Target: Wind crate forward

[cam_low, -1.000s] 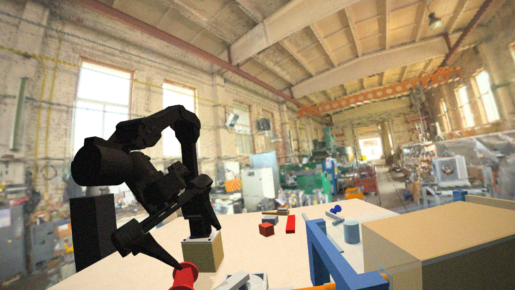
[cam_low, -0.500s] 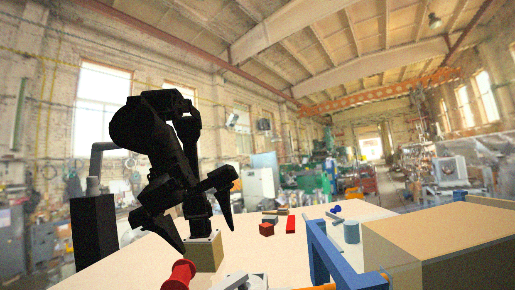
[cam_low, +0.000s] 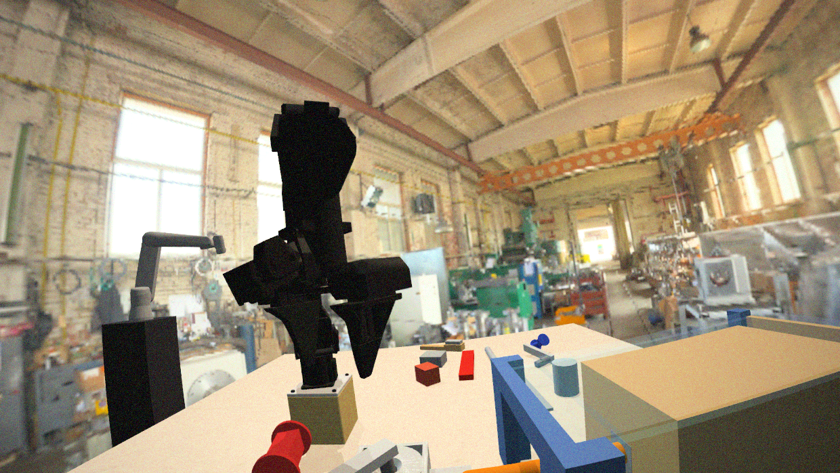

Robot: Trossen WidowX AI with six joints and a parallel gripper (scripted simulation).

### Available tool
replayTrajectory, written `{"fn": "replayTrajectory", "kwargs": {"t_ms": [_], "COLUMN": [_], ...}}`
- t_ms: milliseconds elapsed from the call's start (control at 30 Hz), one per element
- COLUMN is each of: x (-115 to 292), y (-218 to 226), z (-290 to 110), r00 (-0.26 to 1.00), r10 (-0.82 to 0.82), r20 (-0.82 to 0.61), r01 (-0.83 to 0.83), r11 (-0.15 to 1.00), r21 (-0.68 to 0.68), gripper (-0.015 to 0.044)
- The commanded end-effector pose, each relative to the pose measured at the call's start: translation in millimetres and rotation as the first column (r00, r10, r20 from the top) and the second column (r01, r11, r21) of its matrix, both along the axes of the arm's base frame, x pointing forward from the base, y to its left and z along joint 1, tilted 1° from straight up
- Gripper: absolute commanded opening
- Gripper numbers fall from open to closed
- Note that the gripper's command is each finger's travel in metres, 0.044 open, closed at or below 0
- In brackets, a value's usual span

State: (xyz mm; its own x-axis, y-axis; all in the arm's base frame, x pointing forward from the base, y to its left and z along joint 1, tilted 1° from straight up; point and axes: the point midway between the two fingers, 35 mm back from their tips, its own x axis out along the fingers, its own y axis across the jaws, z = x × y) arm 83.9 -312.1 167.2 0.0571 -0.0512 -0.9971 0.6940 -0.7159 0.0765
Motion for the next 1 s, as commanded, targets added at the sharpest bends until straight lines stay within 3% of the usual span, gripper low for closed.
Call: {"fn": "replayTrajectory", "kwargs": {"t_ms": [0, 400, 600, 967], "x": [0.7, -3.2, -2.6, -1.9], "y": [-0.7, 5.3, 3.7, 1.6], "z": [1.9, -0.6, -56.7, -94.2], "r00": [0.995, 0.98, 0.98, 0.98], "r10": [-0.091, -0.197, -0.197, -0.197], "r20": [-0.037, -0.033, -0.033, -0.033], "r01": [0.092, 0.197, 0.197, 0.197], "r11": [0.996, 0.98, 0.98, 0.98], "r21": [0.005, 0.008, 0.008, 0.008], "gripper": [0.044, 0.044, 0.044, 0.044]}}
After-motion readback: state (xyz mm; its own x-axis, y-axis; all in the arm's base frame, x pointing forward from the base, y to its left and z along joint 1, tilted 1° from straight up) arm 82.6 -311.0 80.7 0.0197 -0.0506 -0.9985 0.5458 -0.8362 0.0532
